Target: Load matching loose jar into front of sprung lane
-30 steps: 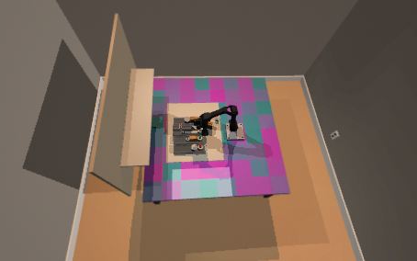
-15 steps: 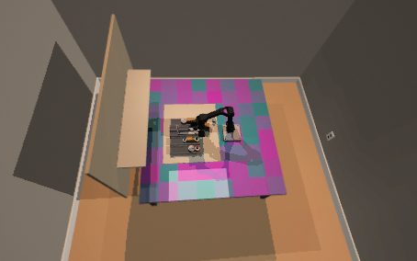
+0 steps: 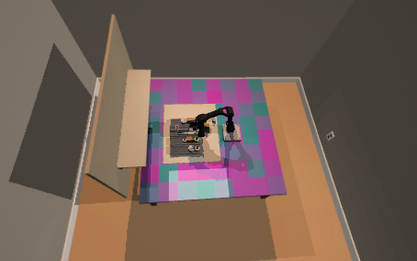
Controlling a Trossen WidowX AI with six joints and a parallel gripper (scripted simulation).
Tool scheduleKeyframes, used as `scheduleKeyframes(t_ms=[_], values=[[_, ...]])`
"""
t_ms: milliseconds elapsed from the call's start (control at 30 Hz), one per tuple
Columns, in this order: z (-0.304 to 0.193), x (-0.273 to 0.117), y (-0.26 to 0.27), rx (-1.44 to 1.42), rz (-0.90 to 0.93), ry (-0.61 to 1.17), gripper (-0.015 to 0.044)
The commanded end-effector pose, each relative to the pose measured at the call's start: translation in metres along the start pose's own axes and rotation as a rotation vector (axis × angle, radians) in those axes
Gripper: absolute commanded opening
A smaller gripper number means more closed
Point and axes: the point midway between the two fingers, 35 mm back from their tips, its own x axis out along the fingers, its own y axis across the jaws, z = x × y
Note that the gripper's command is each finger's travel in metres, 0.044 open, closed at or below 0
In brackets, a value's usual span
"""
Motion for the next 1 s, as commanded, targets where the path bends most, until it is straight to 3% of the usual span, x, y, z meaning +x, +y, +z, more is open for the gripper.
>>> scheduleKeyframes(t_ms=[0,967], values=[[0.0093,-0.0042,0.0009,-0.005,0.004,-0.031,0.0],[0.0189,-0.0061,0.001,-0.005,0.004,-0.032,0.0]])
